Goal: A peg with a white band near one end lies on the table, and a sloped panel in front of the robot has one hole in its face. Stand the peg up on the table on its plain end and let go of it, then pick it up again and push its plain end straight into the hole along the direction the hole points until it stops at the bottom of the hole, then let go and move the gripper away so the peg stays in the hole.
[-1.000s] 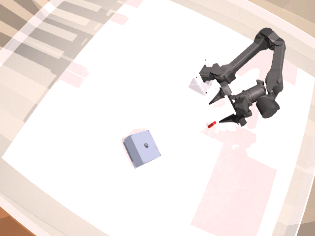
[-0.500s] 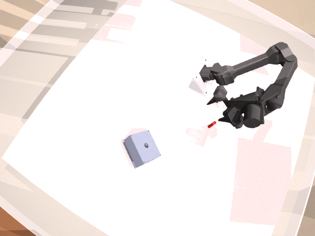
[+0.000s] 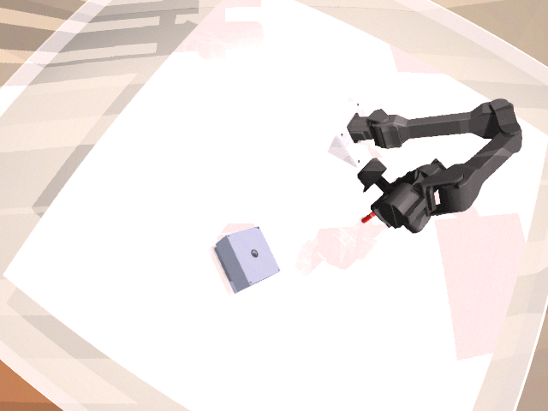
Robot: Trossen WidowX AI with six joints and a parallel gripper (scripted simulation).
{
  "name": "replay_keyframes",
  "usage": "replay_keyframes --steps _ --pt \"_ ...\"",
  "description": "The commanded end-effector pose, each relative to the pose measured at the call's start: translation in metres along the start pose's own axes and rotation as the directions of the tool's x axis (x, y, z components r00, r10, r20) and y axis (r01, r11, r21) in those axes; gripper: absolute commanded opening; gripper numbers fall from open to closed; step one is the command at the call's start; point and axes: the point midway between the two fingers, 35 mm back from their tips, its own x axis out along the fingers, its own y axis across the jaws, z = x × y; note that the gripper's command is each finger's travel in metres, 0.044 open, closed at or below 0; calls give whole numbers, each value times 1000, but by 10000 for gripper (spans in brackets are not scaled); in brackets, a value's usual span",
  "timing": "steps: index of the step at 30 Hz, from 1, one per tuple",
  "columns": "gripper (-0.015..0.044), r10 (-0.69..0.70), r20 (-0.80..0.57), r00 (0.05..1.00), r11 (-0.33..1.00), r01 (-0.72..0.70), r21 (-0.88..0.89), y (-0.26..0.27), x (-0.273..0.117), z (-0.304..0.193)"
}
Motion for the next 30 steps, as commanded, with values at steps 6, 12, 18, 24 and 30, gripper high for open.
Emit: replay_keyframes --steps 6,12,18,24,30 --pt "440 119 -41 992 993 -118 29 7 -6 10" --pt "440 119 -41 992 993 -118 28 7 -4 10" --pt "440 119 -41 992 993 -119 24 9 12 9" --pt "440 118 -41 992 993 -117 24 9 17 9" --pt "440 116 -40 992 993 -115 24 10 27 10"
